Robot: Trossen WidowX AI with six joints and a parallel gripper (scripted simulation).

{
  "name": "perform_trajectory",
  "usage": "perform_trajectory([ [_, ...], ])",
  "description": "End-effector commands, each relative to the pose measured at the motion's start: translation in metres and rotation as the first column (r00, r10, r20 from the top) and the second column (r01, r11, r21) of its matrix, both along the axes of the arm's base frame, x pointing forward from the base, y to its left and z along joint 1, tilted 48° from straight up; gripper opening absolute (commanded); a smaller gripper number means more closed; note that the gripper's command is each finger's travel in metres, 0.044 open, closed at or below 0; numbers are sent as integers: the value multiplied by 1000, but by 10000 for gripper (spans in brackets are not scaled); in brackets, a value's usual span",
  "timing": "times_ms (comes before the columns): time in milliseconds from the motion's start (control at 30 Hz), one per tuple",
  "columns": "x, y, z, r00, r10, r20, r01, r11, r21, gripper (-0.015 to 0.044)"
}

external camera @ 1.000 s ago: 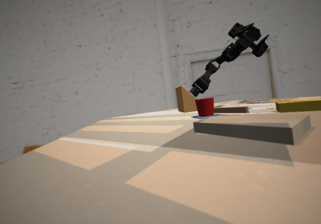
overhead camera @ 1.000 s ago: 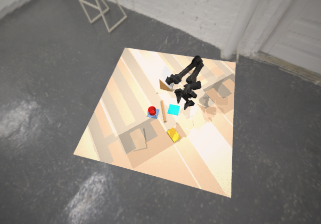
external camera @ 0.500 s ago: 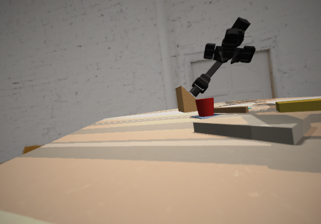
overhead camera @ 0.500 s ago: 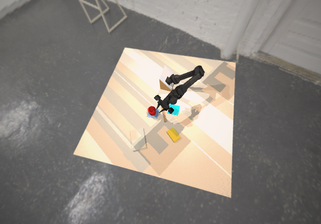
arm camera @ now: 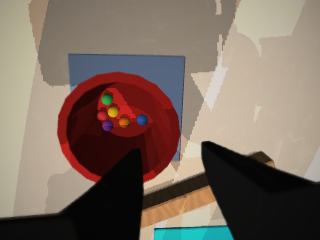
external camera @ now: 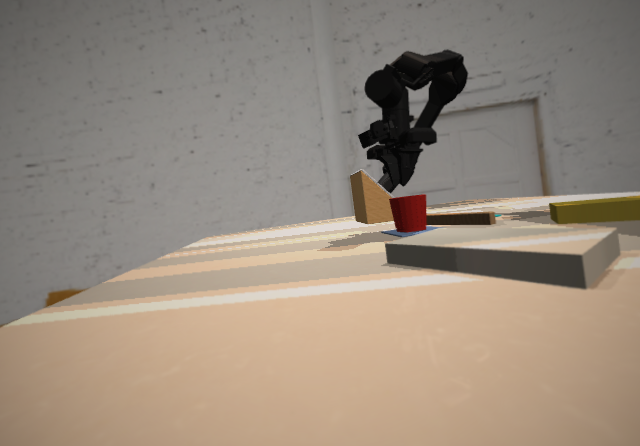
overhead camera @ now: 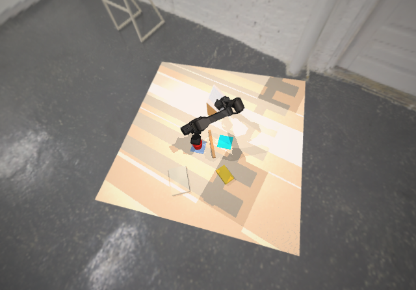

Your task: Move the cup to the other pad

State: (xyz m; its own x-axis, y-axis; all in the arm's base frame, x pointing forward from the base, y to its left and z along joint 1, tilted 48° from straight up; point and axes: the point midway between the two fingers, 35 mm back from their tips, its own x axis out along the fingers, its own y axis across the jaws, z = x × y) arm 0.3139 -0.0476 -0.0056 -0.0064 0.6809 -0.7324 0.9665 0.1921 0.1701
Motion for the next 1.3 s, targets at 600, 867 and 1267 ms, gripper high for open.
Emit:
perform_trajectory([
  [600, -2, 11, -16, 993, -66, -100, 73, 995, 71, 148],
  [867, -2, 21, -25, 993, -66, -100, 73, 995, 71, 148],
  [1267, -4, 36, -38, 993, -66, -100, 73, 995, 73, 148],
])
